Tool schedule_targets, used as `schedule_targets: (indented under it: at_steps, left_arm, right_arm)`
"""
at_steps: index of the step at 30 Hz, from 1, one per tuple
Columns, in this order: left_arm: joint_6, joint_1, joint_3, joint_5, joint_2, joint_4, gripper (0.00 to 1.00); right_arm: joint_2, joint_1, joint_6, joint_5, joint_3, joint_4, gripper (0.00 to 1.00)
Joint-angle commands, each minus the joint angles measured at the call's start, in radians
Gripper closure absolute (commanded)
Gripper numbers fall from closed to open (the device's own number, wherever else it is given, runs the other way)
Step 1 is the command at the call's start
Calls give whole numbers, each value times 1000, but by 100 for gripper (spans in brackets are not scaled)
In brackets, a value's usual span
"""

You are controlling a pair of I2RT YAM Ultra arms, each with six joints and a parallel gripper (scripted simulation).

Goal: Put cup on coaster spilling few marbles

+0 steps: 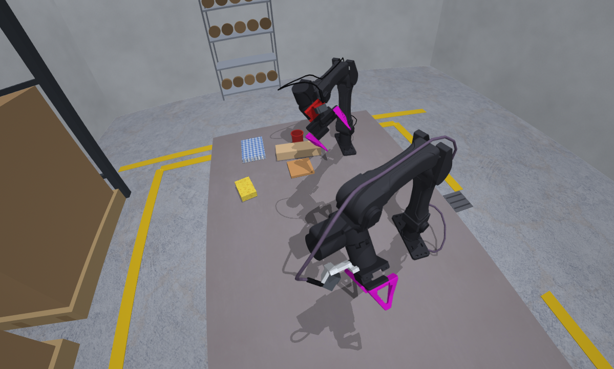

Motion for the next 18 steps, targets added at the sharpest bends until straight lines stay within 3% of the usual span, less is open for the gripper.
schedule_targets:
  at_steps: [1, 18]
  left_arm:
    - [-7, 0, 13, -12, -14, 5, 0]
    - [0, 0, 5, -1, -6, 1, 0]
  right_arm:
    - [-7, 0, -2, -4, 7, -11, 0]
    - [-5, 0, 0, -1, 5, 4, 0]
